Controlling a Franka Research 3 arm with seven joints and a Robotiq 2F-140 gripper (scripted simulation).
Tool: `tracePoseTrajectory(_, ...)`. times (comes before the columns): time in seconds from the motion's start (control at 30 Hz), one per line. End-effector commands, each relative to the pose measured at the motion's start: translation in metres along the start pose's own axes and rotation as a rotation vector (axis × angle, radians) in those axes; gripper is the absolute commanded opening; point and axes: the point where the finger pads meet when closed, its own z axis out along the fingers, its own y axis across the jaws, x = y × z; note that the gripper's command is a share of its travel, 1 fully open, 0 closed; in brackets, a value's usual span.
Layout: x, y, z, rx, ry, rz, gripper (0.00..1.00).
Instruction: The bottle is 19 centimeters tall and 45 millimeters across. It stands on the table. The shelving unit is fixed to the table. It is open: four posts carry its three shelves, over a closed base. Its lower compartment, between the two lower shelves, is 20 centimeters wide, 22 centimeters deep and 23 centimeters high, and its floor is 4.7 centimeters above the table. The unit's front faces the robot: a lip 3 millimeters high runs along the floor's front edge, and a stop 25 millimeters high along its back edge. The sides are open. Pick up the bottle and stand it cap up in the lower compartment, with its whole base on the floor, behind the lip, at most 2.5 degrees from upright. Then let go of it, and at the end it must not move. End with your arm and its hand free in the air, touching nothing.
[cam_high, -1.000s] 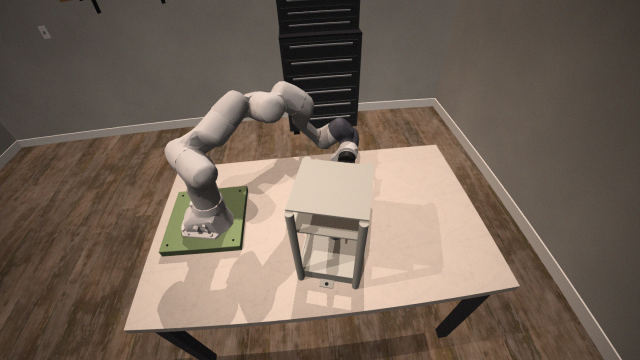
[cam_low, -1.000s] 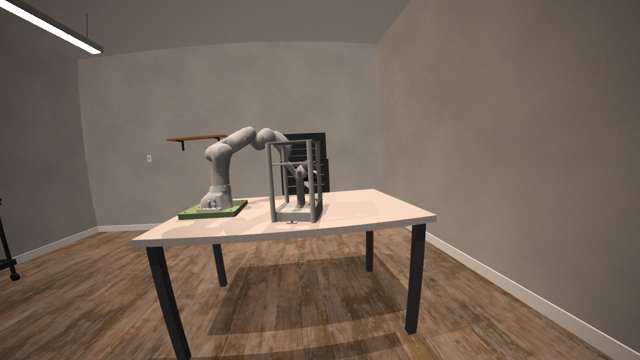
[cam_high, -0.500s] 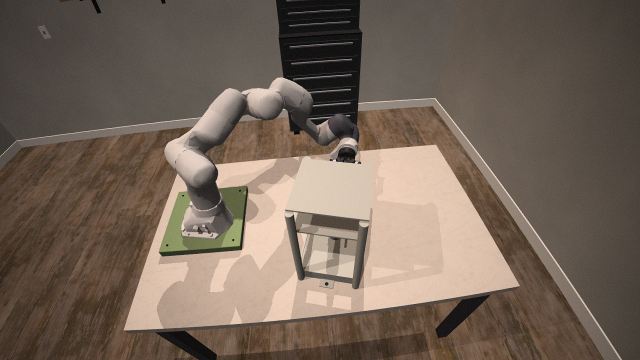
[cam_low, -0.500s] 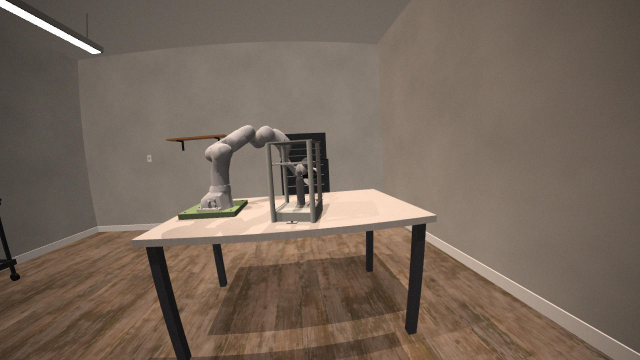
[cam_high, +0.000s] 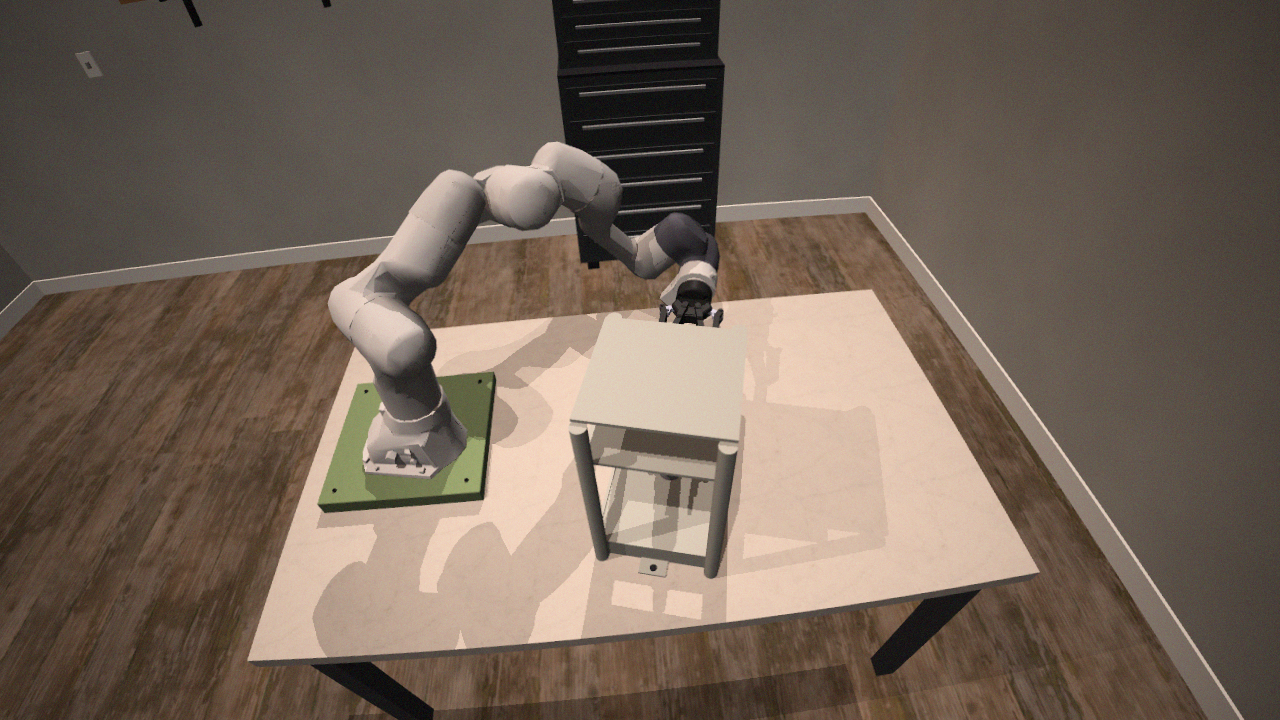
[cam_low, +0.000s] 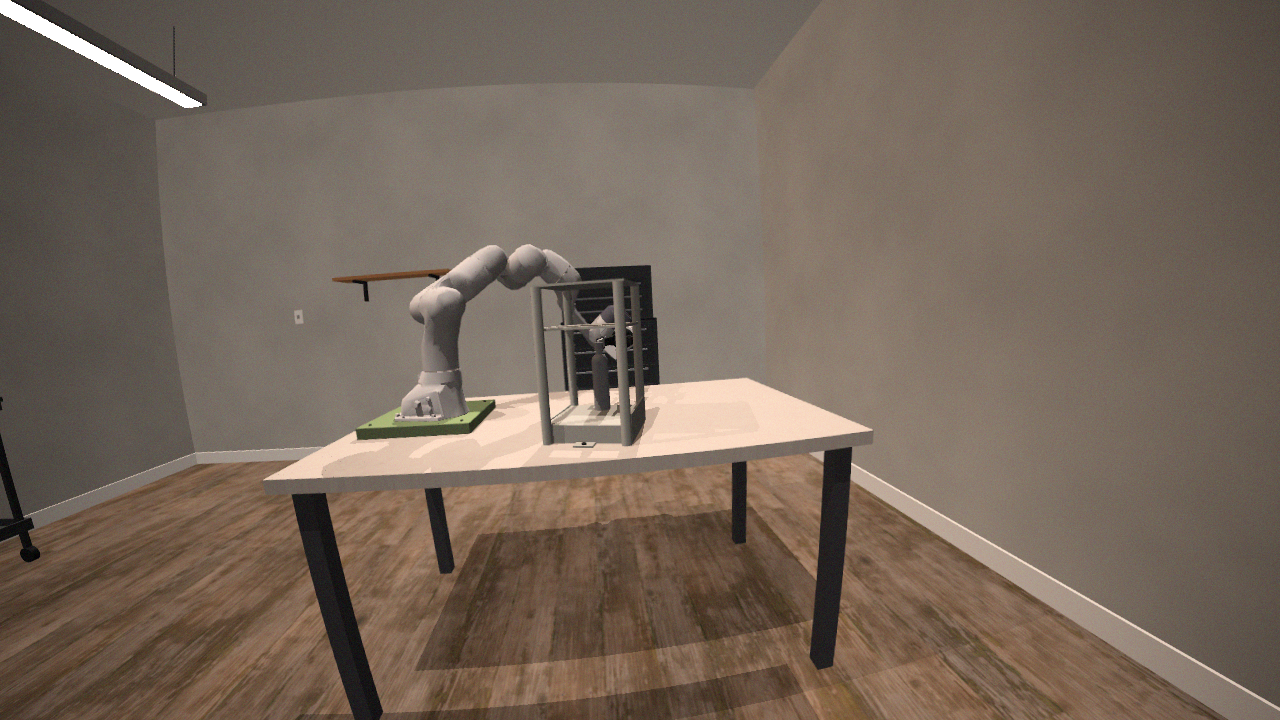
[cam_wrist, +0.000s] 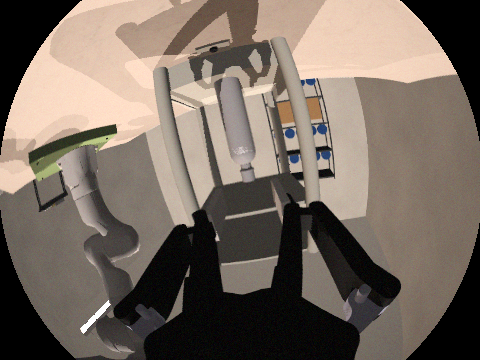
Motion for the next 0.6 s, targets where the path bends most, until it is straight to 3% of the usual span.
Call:
tracePoseTrajectory(0.0,-0.013,0.000,0.001,0.002,-0.009,-0.015,0.38)
tracePoseTrajectory(0.57,-0.040,0.000,0.000,0.002,-0.009,-0.015,0.38)
